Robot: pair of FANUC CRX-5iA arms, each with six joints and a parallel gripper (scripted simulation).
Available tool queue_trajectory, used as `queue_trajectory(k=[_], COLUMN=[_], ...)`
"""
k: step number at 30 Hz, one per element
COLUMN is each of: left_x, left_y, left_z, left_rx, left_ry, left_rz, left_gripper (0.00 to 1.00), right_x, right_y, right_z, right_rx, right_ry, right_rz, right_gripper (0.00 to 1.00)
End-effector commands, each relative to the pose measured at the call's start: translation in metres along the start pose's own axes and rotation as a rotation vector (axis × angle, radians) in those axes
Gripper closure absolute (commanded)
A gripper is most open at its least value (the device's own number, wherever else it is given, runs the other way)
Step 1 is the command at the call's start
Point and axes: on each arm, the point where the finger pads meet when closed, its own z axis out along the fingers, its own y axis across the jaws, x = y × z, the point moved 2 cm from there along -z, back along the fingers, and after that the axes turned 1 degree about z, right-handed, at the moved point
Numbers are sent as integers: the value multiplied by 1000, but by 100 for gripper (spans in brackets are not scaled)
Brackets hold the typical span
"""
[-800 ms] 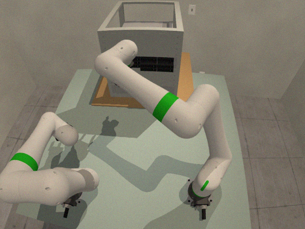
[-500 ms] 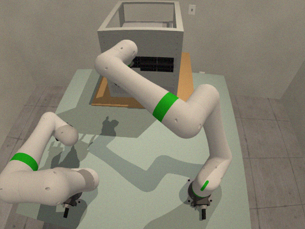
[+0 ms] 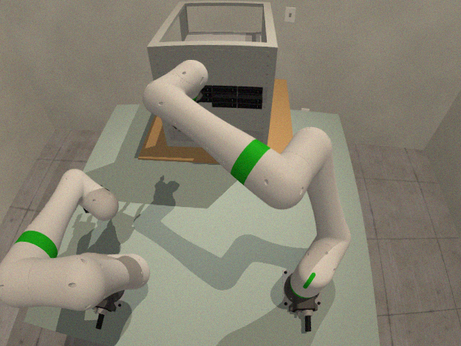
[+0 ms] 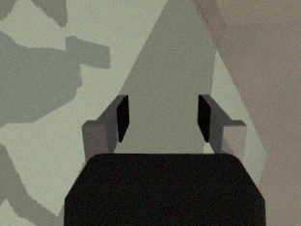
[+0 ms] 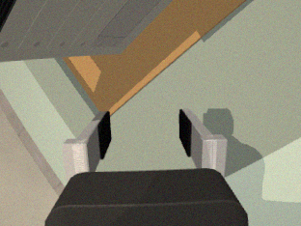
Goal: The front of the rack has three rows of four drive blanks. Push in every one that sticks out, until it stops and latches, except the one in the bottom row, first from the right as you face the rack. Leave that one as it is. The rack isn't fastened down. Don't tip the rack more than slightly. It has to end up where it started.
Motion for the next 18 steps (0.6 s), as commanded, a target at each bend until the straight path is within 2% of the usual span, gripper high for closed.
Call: queue_trajectory(k=[1, 10, 18], left_x=[2, 15, 49], left_y=[2, 9, 26], left_z=[0, 4, 11], left_rx=[1, 15, 51], left_ry=[6, 48, 152], left_rz=[-8, -57, -183], left_gripper=[0, 0, 0], right_x=[0, 0, 0], right_y=[-1, -1, -1], right_z=[-2, -2, -2], right_rx=[3, 3, 3], right_ry=[0, 0, 0], right_rz=[0, 0, 0], right_gripper=[0, 0, 0])
